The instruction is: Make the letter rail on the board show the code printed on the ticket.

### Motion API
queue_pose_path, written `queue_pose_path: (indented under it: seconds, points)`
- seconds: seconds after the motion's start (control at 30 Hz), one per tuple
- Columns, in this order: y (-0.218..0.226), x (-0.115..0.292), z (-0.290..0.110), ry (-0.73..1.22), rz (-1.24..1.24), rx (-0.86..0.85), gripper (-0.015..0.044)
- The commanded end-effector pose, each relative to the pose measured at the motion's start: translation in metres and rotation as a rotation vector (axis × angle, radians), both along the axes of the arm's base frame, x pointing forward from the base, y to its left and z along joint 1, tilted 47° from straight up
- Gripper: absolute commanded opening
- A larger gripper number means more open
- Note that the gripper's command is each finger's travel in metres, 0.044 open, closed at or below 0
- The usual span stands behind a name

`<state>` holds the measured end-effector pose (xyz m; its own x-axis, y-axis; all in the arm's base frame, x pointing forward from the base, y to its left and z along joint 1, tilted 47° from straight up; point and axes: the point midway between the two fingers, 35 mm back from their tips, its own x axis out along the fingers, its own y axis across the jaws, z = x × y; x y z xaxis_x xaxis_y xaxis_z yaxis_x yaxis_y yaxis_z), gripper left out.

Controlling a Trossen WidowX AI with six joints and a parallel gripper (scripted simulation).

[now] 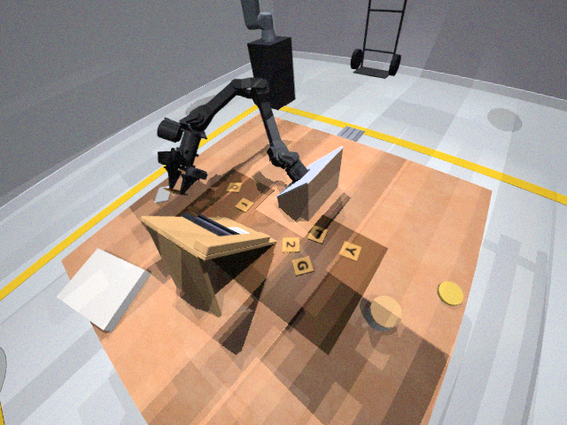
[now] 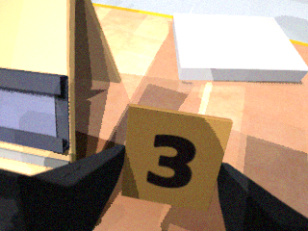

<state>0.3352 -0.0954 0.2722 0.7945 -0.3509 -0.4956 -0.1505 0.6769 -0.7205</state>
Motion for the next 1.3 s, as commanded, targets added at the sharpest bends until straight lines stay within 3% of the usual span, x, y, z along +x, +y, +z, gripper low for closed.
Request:
queue_pose_path:
  seconds: [0.0, 0.3, 1.27]
  points:
    - [-0.002, 0.004, -0.005, 0.007, 0.008, -0.005, 0.0]
    - [-0.016, 0.037, -0.026, 0.005, 0.01, -0.009, 0.0]
    - [-0.017, 0.037, -0.025, 0.005, 0.01, -0.009, 0.0]
